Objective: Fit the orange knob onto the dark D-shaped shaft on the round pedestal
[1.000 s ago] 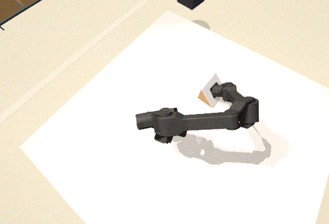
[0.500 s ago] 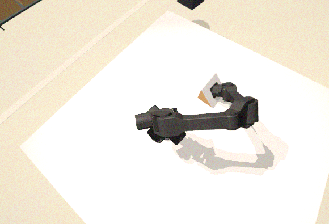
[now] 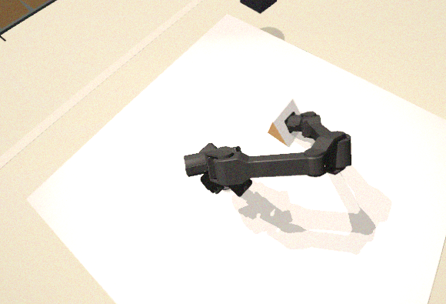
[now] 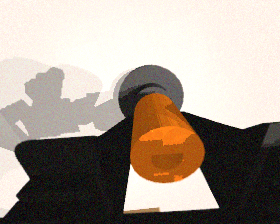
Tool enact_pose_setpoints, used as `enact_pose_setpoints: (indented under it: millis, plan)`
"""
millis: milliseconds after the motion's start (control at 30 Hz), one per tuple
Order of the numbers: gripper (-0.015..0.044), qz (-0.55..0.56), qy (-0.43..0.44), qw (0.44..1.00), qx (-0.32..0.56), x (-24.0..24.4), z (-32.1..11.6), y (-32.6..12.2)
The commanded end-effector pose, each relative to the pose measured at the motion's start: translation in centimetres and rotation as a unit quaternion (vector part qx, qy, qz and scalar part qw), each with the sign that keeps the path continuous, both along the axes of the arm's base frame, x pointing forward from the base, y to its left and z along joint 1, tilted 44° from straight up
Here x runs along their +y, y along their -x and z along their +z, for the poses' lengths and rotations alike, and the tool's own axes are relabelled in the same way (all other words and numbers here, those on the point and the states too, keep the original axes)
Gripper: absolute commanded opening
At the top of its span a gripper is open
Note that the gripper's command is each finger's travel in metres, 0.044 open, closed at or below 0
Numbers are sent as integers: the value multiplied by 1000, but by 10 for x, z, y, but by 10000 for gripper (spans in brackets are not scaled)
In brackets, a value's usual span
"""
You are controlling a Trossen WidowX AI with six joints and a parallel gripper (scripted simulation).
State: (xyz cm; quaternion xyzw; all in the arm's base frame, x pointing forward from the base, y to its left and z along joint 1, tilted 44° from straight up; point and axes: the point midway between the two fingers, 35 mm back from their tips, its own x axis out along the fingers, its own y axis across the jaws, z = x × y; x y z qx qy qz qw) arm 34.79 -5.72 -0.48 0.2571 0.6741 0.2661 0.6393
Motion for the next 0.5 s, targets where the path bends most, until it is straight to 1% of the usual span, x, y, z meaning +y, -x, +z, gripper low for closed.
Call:
enact_pose_setpoints:
  millis: [0,467]
  plan:
    - [0,-1,1,1000,0,0,0,-1]
    - [0,-1,1,1000,0,0,1,-2]
